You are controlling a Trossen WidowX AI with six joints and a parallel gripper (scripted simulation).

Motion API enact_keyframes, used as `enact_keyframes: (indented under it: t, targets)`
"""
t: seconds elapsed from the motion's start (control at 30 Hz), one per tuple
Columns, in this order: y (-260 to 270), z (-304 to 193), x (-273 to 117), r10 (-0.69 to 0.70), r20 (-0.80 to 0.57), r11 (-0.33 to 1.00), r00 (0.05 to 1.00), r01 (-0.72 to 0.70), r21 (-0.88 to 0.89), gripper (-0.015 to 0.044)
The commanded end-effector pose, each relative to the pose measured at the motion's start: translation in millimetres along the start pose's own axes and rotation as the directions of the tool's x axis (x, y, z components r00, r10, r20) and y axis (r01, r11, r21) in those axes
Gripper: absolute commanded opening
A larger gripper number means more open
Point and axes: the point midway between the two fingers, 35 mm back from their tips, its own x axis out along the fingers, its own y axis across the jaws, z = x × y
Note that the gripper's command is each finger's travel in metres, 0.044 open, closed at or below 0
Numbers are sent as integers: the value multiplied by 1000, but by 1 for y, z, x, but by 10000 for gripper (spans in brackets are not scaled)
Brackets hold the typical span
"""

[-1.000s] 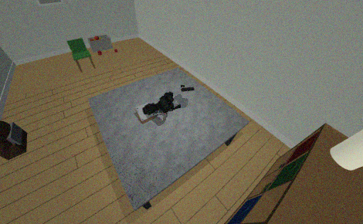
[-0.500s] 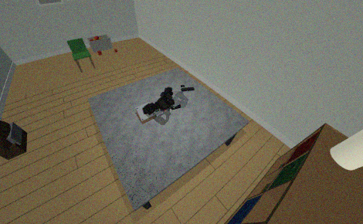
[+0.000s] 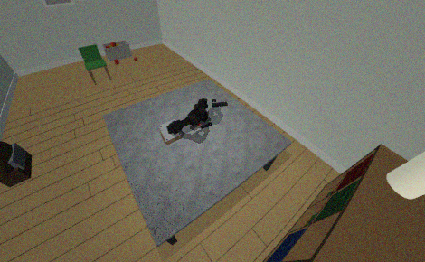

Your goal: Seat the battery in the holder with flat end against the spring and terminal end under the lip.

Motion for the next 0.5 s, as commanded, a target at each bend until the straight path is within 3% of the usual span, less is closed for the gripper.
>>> enact_keyframes:
  t: [0.0,0.23,0.47]
  targets:
    - [15,6,-4,3,4,982,1000,-2,-187,62]
    - [37,15,-8,3,4,880,1000,-1,-476,62]
    - [59,24,-11,4,5,693,1000,1,-721,62]
